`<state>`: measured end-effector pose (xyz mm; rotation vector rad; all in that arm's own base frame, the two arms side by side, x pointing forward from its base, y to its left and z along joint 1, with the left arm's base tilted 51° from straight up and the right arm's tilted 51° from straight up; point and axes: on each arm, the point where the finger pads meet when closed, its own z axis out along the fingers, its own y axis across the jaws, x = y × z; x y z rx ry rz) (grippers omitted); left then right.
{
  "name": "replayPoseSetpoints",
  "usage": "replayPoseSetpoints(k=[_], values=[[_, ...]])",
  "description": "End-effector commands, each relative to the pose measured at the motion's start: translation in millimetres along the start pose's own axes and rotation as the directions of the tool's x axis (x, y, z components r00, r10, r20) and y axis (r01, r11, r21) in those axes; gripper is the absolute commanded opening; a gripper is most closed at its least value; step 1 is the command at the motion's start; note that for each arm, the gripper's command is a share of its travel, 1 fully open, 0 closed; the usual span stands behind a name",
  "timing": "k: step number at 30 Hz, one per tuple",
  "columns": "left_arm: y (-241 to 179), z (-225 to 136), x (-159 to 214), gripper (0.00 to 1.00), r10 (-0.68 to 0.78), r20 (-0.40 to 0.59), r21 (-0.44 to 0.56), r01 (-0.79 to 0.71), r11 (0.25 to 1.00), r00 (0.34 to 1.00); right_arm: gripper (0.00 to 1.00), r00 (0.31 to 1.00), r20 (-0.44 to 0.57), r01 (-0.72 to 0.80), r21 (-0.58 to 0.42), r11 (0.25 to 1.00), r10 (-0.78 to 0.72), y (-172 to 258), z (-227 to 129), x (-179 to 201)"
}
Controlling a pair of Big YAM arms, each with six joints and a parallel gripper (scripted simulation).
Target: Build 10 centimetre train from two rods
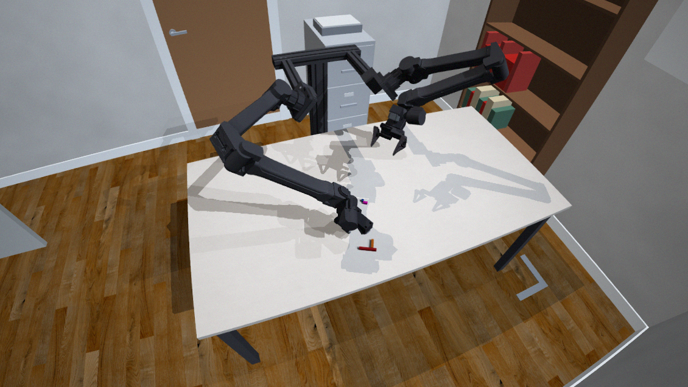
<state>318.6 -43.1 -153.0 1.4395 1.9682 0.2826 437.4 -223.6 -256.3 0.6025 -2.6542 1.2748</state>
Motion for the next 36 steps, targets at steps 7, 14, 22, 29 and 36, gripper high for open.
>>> replayPoseSetpoints(k=[7,14,22,29,36], values=[[-1.7,-4.3,-4.1,1.00,-0.002,0.008,0.000,0.002,1.000,1.000,0.03,1.000,0.015,-0.003,0.017,1.000,0.003,-29.7,-5.3,-22.2],[-1.7,-4.3,-4.1,1.00,-0.002,0.008,0.000,0.002,1.000,1.000,0.03,1.000,0.006,0.013,0.007,1.000,-0.013,-20.3,-1.6,-19.2],[-1.7,-4.3,-4.1,1.00,-0.002,0.008,0.000,0.002,1.000,1.000,0.03,1.000,0.006,0.013,0.007,1.000,-0.013,-20.0,-1.6,-18.9],[-1.7,-4.3,-4.1,1.00,-0.002,0.008,0.000,0.002,1.000,1.000,0.03,0.999,0.009,0.038,0.007,0.999,-0.038,-0.7,-4.7,-13.1],[-1.7,-4.3,-4.1,1.00,-0.002,0.008,0.000,0.002,1.000,1.000,0.03,0.999,0.002,0.037,0.002,0.999,-0.037,-1.0,-2.4,-10.3]])
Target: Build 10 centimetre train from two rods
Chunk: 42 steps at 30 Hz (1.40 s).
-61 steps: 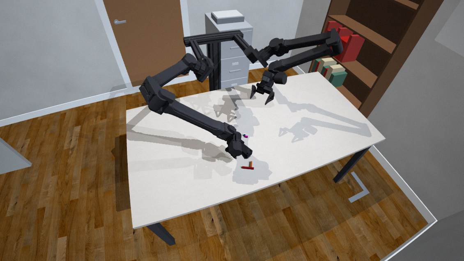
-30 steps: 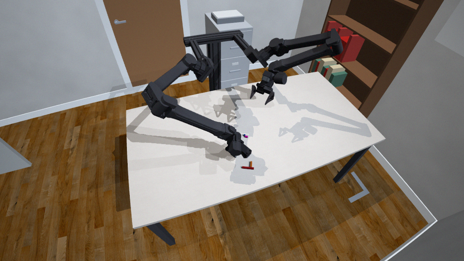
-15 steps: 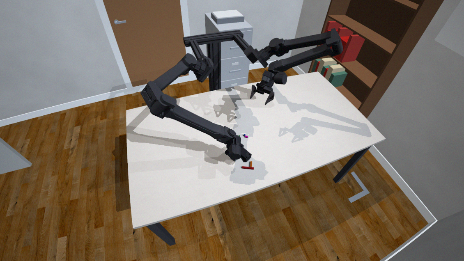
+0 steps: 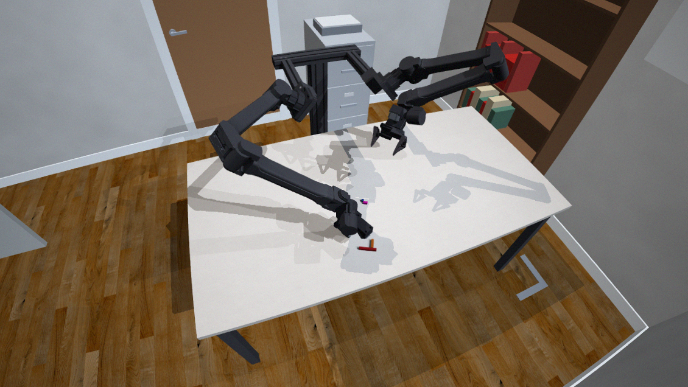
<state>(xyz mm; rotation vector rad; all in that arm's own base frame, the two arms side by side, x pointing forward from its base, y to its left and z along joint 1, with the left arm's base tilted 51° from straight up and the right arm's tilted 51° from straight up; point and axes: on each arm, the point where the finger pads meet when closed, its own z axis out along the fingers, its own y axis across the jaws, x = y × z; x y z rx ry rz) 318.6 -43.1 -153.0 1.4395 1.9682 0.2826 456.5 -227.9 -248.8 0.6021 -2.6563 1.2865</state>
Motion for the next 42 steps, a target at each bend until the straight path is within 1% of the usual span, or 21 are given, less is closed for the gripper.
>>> replayPoseSetpoints(k=[1,5,6,7,12,13,16,20,23,26,27,29,31,33,35,39,42], values=[[-1.7,-4.3,-4.1,1.00,-0.002,0.008,0.000,0.002,1.000,1.000,0.03,0.999,-0.002,0.040,-0.006,0.999,-0.040,14.4,-1.6,4.3],[-1.7,-4.3,-4.1,1.00,-0.002,0.008,0.000,0.002,1.000,1.000,0.03,0.999,-0.003,0.039,-0.006,0.999,-0.039,14.3,-1.4,4.5],[-1.7,-4.3,-4.1,1.00,-0.002,0.008,0.000,0.002,1.000,1.000,0.14,0.999,-0.003,0.039,-0.006,0.999,-0.039,14.3,-1.4,4.5],[-1.7,-4.3,-4.1,1.00,-0.002,0.008,0.000,0.002,1.000,1.000,0.20,0.999,-0.003,0.039,-0.006,0.999,-0.039,14.3,-1.4,4.5],[-1.7,-4.3,-4.1,1.00,-0.002,0.008,0.000,0.002,1.000,1.000,0.20,0.999,-0.005,0.040,-0.008,0.999,-0.040,13.0,-0.8,4.0],[-1.7,-4.3,-4.1,1.00,-0.002,0.008,0.000,0.002,1.000,1.000,0.32,0.999,0.003,0.047,-0.004,0.999,-0.047,11.4,-7.6,1.7],[-1.7,-4.3,-4.1,1.00,-0.002,0.008,0.000,0.002,1.000,1.000,0.33,0.999,0.010,0.031,0.003,1.000,-0.031,-1.1,-22.7,3.7],[-1.7,-4.3,-4.1,1.00,-0.002,0.008,0.000,0.002,1.000,1.000,0.33,0.999,0.012,0.029,0.004,1.000,-0.029,-0.9,-39.2,3.6],[-1.7,-4.3,-4.1,1.00,-0.002,0.008,0.000,0.002,1.000,1.000,0.67,1.000,0.013,0.028,0.005,1.000,-0.028,-1.6,-48.7,3.6],[-1.7,-4.3,-4.1,1.00,-0.002,0.008,0.000,0.002,1.000,1.000,1.00,1.000,0.013,0.028,0.006,1.000,-0.028,-1.9,-66.3,3.9],[-1.7,-4.3,-4.1,1.00,-0.002,0.008,0.000,0.002,1.000,1.000,1.00,1.000,0.013,0.028,0.006,1.000,-0.028,-2.0,-72.6,4.0],[-1.7,-4.3,-4.1,1.00,-0.002,0.008,0.000,0.002,1.000,1.000,1.00,1.000,0.013,0.028,0.006,1.000,-0.028,-2.0,-72.6,4.0],[-0.5,-3.8,-4.5,1.00,0.004,0.007,0.002,-0.004,1.000,1.000,0.77,0.999,0.021,0.038,0.008,0.999,-0.038,-3.6,-82.8,0.1],[2.6,-0.3,-2.2,1.00,0.017,0.001,0.004,-0.017,1.000,1.000,0.55,0.997,0.039,0.064,0.010,0.998,-0.064,-2.3,-82.6,-9.0],[6.6,7.2,-1.2,1.00,0.030,-0.003,0.013,-0.030,0.999,1.000,0.33,0.988,0.065,0.140,0.008,0.990,-0.140,4.3,-77.9,-23.5],[16.1,28.6,3.7,1.00,0.053,-0.020,0.054,-0.052,0.997,0.998,0.33,0.949,0.122,0.291,0.024,0.956,-0.292,6.4,-65.5,-64.2],[30.4,51.6,5.4,1.00,0.077,-0.032,0.101,-0.074,0.992,0.997,0.33,0.888,0.133,0.440,0.034,0.897,-0.440,12.0,-53.8,-95.6]])
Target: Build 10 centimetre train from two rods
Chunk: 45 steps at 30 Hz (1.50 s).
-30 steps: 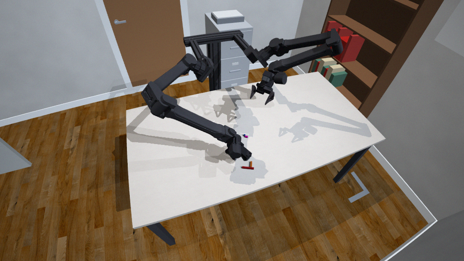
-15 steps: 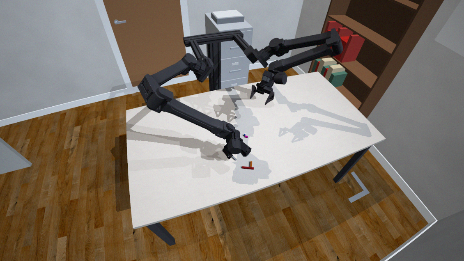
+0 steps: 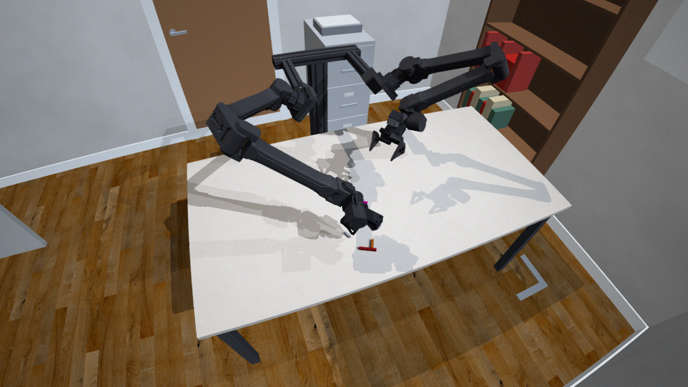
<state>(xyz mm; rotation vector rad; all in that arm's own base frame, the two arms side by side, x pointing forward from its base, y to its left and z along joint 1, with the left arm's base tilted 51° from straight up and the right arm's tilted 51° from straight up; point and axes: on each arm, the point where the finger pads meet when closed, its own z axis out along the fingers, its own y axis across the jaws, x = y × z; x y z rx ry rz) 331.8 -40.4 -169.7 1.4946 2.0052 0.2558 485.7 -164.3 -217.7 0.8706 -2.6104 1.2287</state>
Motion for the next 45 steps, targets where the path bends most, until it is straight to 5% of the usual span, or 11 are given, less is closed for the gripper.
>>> replayPoseSetpoints(k=[1,13,23,35,41,45], values=[[35.5,35.6,-1.8,1.00,0.069,-0.010,0.056,-0.068,0.996,0.998,0.33,0.940,0.047,0.337,0.009,0.941,-0.337,2.1,22.5,-64.5],[89.6,72.5,-5.2,1.00,0.140,-0.025,0.188,-0.133,0.973,0.990,0.33,0.843,-0.046,0.536,-0.025,0.844,-0.536,6.2,38.4,-74.4],[143.1,79.8,-17.3,1.00,0.195,-0.013,0.296,-0.182,0.938,0.981,0.33,0.867,-0.056,0.496,-0.019,0.868,-0.496,-8.0,39.1,-72.7],[228.7,50.3,-38.3,1.00,0.239,0.020,0.424,-0.225,0.877,0.971,0.33,0.863,-0.062,0.500,-0.048,0.865,-0.502,6.9,82.3,-48.9],[232.6,49.0,-41.1,1.00,0.237,0.025,0.453,-0.222,0.864,0.971,0.27,0.858,-0.055,0.510,-0.028,0.860,-0.511,5.2,67.9,-70.4],[237.4,50.2,-46.5,1.00,0.230,0.022,0.443,-0.216,0.870,0.973,0.33,0.865,-0.054,0.498,-0.018,0.867,-0.498,-22.6,62.0,-74.7]])
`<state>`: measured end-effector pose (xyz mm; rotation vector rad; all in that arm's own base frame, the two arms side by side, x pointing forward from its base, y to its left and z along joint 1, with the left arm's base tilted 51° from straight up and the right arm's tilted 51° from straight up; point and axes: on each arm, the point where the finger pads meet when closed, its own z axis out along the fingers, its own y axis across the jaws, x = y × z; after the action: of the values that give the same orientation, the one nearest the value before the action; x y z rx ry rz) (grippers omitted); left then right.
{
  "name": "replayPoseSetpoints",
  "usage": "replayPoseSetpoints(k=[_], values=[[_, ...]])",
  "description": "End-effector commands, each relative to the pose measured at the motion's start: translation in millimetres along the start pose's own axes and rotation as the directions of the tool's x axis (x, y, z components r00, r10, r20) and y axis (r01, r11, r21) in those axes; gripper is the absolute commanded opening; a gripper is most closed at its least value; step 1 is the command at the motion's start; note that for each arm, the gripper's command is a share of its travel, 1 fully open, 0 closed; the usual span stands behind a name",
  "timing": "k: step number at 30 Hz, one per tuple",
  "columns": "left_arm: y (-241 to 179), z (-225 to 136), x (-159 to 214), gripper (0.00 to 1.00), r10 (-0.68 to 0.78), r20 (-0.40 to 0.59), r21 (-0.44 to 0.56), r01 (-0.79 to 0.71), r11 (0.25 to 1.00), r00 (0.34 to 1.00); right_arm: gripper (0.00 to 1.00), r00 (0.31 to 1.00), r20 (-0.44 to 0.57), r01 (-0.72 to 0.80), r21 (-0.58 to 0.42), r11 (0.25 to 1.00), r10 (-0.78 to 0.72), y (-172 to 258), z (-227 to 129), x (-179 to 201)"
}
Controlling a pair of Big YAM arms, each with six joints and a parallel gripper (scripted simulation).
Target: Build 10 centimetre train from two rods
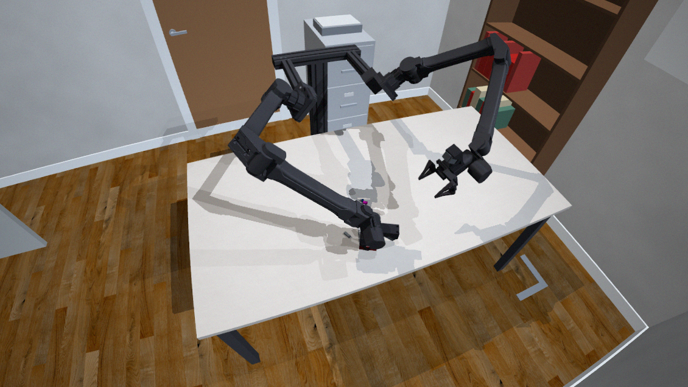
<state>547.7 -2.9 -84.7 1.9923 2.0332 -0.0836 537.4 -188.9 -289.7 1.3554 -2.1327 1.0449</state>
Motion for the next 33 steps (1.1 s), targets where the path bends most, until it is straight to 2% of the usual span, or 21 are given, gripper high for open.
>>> replayPoseSetpoints(k=[1,3,8,10,20,27,33], values=[[11.6,-5.3,-11.3,1.00,0.029,0.011,0.010,-0.029,1.000,1.000,0.33,1.000,0.005,-0.012,0.024,1.000,0.012,-37.7,-8.6,5.9],[11.6,-5.3,-11.3,1.00,0.029,0.010,0.010,-0.029,1.000,1.000,0.32,1.000,0.002,-0.022,0.021,1.000,0.022,-38.5,-5.4,11.1],[11.6,-5.3,-11.3,1.00,0.029,0.010,0.010,-0.029,1.000,1.000,0.22,1.000,0.009,-0.010,0.029,1.000,0.010,-22.9,-9.2,-2.6],[11.6,-5.3,-11.3,1.00,0.029,0.010,0.010,-0.029,1.000,1.000,0.22,1.000,0.009,-0.010,0.029,1.000,0.010,-22.9,-9.2,-2.6],[5.5,-3.0,-10.4,1.00,0.026,0.009,0.021,-0.027,0.999,1.000,0.00,1.000,0.009,-0.010,0.029,1.000,0.010,-22.8,-9.2,-2.6],[5.5,-3.0,-10.4,1.00,0.026,0.009,0.021,-0.027,0.999,1.000,0.02,1.000,0.011,0.002,0.032,0.999,-0.003,-19.6,-21.0,-8.1],[5.5,-3.0,-10.4,1.00,0.026,0.009,0.021,-0.027,0.999,1.000,0.02,1.000,0.016,-0.006,0.044,0.999,0.006,-27.9,-65.9,-5.8]])
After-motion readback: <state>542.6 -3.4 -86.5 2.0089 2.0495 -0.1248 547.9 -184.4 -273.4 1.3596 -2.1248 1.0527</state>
